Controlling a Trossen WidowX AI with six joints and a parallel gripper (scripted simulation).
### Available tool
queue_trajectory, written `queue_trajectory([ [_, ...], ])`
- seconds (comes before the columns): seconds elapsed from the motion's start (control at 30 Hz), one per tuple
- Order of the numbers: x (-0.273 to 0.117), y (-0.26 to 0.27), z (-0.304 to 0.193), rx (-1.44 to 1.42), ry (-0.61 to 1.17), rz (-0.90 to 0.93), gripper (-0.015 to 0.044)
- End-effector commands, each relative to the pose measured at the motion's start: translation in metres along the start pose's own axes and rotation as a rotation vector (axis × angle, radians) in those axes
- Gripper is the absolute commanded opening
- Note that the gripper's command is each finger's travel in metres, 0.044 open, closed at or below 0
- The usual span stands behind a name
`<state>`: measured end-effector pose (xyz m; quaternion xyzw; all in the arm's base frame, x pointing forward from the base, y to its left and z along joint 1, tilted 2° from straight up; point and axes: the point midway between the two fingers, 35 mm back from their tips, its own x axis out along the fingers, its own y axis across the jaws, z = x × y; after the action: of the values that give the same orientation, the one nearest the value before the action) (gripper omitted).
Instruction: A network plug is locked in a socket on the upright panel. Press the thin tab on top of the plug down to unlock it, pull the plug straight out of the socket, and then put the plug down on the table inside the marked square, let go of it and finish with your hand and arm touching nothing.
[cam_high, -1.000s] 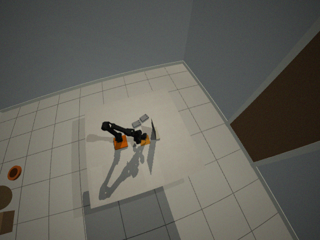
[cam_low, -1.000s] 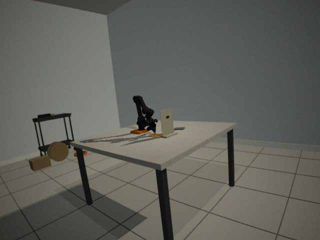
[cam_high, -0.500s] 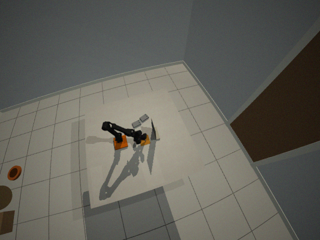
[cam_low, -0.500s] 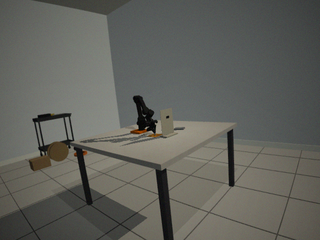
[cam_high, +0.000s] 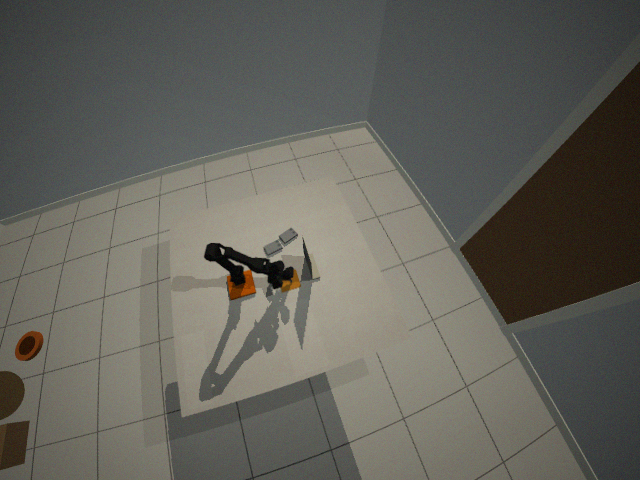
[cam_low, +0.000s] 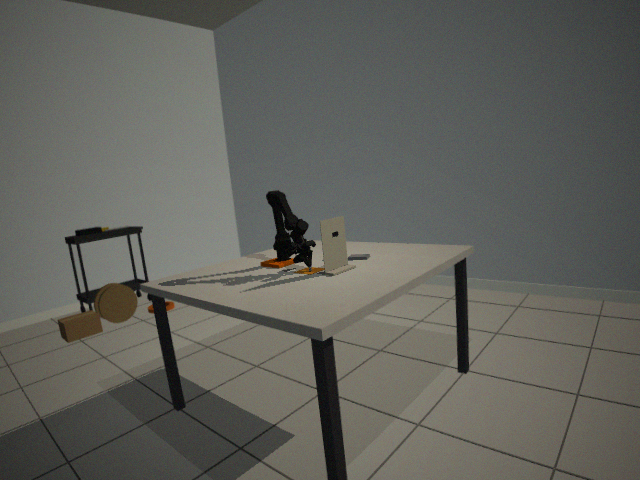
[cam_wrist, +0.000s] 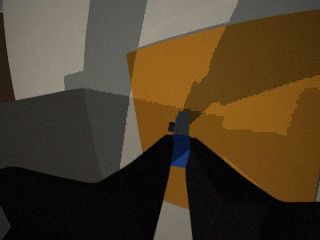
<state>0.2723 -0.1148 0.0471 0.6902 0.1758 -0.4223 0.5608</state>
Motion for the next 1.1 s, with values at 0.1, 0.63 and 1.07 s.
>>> queue_trajectory([
  [0.1,0.003,-0.002,0.0,0.0,0.0,-0.007,0.0],
  [0.63,0.001,0.0,0.0,0.0,0.0,0.0,0.0156],
  [1.07,-0.007,0.0,0.0,0.0,0.0,-0.002,0.0156],
])
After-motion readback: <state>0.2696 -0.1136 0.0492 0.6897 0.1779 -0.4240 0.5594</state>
